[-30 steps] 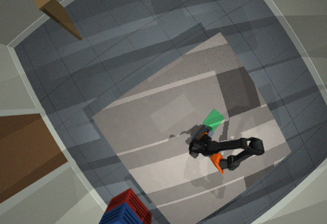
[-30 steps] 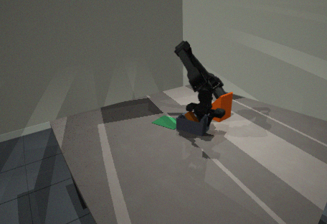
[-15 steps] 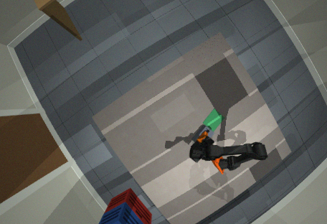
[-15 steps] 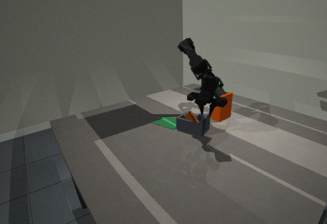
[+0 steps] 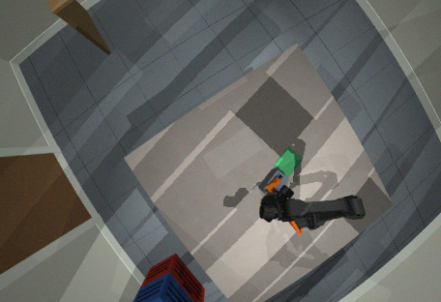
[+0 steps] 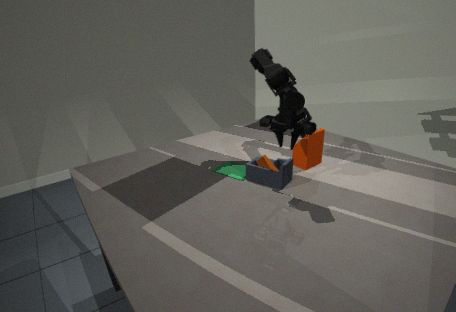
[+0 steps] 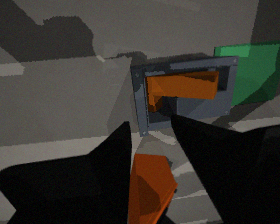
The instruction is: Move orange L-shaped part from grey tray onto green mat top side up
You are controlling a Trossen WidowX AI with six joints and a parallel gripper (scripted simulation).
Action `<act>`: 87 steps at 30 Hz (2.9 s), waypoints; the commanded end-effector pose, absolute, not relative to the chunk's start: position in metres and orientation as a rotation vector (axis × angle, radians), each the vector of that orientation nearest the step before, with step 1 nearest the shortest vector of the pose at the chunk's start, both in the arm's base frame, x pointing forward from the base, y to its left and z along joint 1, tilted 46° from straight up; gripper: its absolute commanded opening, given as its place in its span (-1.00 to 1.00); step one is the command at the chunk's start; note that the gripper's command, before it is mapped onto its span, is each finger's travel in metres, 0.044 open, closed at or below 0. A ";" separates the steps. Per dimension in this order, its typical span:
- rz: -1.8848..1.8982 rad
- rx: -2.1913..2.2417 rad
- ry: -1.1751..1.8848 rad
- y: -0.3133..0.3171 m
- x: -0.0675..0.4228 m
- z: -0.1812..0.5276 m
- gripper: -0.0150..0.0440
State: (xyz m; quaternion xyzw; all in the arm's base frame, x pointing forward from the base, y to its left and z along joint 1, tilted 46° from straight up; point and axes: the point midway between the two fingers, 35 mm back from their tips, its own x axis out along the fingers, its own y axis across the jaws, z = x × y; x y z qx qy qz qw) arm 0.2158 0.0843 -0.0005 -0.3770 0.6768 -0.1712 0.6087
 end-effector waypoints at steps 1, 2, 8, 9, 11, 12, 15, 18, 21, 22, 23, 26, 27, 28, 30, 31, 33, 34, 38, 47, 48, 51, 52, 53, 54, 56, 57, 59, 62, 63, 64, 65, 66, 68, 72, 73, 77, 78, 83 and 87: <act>-0.394 -0.872 1.563 0.084 0.216 -0.001 0.12; -0.394 -0.872 1.563 0.084 0.216 -0.001 0.12; -0.394 -0.872 1.563 0.084 0.216 -0.001 0.12; -0.394 -0.872 1.563 0.084 0.216 -0.001 0.12; -0.394 -0.872 1.563 0.084 0.216 -0.001 0.12; -0.394 -0.872 1.563 0.084 0.216 -0.001 0.12; -0.394 -0.872 1.563 0.084 0.216 -0.001 0.12; -0.394 -0.872 1.563 0.084 0.216 -0.001 0.12; -0.471 -0.791 1.529 0.082 0.219 0.002 0.39; -0.520 -0.737 1.505 0.080 0.220 0.004 0.46; -0.582 -0.668 1.472 0.078 0.222 0.007 0.46; -0.786 -0.427 1.347 0.070 0.230 0.017 0.46; -0.854 -0.343 1.299 0.067 0.232 0.021 0.46; -0.919 -0.258 1.248 0.064 0.234 0.024 0.46; -1.044 -0.089 1.139 0.058 0.239 0.031 0.46; -1.103 -0.004 1.081 0.054 0.241 0.035 0.46; -1.216 0.165 0.956 0.048 0.244 0.042 0.46; -1.268 0.250 0.891 0.044 0.246 0.046 0.46; -1.339 0.370 0.793 0.039 0.249 0.051 0.46; -1.339 0.370 0.793 0.039 0.249 0.051 0.46; -1.339 0.370 0.793 0.038 0.249 0.051 0.46; -1.339 0.371 0.793 0.031 0.249 0.043 0.46; -1.339 0.371 0.793 0.028 0.249 0.040 0.46; -1.339 0.370 0.793 0.024 0.249 0.037 0.46; -1.339 0.370 0.793 0.020 0.249 0.033 0.46; -1.340 0.370 0.792 0.017 0.249 0.030 0.46; -1.340 0.370 0.792 0.017 0.249 0.030 0.46; -1.339 0.370 0.792 0.016 0.250 0.029 0.46; -1.339 0.370 0.793 0.013 0.250 0.026 0.46; -1.339 0.370 0.793 0.012 0.250 0.025 0.46; -1.339 0.371 0.793 0.011 0.250 0.024 0.46; -1.339 0.371 0.793 0.010 0.250 0.023 0.46; -1.339 0.371 0.793 0.009 0.251 0.022 0.46; -1.339 0.371 0.793 0.006 0.251 0.019 0.46; -1.339 0.371 0.793 0.002 0.251 0.015 0.46; -1.339 0.371 0.793 0.000 0.251 0.013 0.46; -1.339 0.371 0.792 -0.004 0.251 0.009 0.46; -1.339 0.370 0.792 -0.006 0.251 0.008 0.46; -1.339 0.370 0.792 -0.012 0.251 0.003 0.46; -1.340 0.369 0.791 -0.016 0.251 -0.002 0.46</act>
